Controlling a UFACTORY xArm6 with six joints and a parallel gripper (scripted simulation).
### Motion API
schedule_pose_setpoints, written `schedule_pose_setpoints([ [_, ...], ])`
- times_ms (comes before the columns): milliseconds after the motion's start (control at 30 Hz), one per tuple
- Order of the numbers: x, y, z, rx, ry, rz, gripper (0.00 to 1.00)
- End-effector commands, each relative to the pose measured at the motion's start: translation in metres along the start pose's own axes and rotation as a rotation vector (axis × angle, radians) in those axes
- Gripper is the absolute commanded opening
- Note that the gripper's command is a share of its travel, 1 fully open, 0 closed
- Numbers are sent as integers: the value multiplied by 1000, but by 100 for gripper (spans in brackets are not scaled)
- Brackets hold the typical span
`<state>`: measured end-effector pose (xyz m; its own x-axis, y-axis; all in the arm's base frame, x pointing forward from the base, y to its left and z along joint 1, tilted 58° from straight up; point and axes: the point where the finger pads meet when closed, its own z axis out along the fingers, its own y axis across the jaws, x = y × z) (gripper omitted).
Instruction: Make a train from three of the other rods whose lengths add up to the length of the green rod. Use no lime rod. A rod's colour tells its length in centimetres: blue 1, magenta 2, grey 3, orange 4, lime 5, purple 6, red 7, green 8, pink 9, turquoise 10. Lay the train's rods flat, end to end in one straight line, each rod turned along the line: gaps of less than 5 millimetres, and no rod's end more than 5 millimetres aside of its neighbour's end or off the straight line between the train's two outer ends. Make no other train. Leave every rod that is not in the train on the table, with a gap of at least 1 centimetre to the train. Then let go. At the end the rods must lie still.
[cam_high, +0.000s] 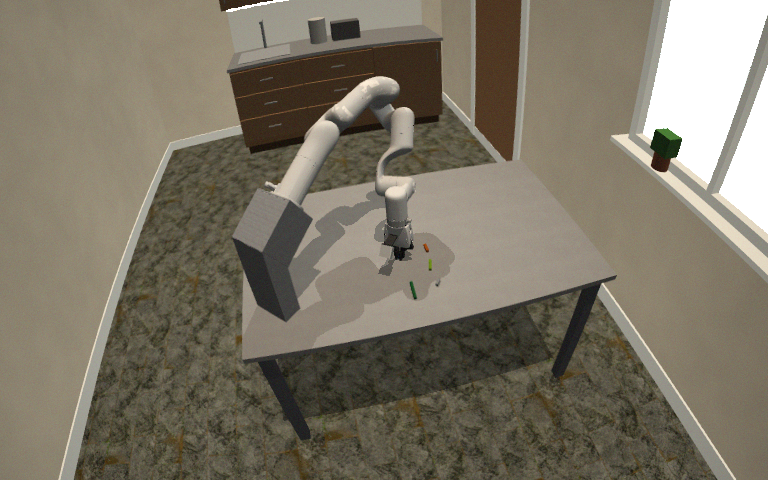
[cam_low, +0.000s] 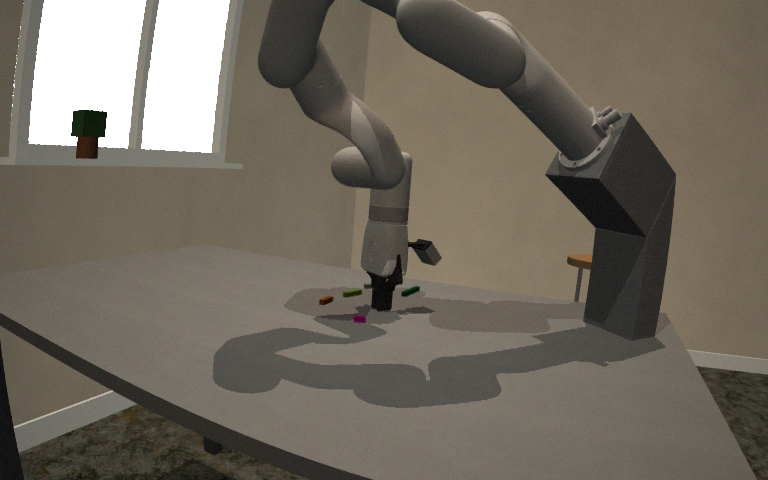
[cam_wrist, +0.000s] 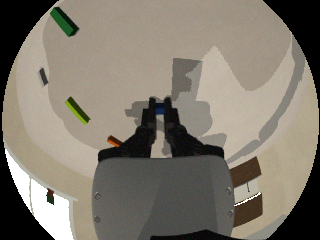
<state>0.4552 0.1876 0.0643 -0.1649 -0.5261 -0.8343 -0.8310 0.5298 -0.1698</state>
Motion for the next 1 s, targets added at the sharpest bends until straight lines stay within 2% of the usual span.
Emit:
schedule_pose_setpoints([
  [0,0,0,0,1,0,0,4],
  [933,0,0,0,1,0,0,4],
  [967,0,0,0,1,0,0,8],
])
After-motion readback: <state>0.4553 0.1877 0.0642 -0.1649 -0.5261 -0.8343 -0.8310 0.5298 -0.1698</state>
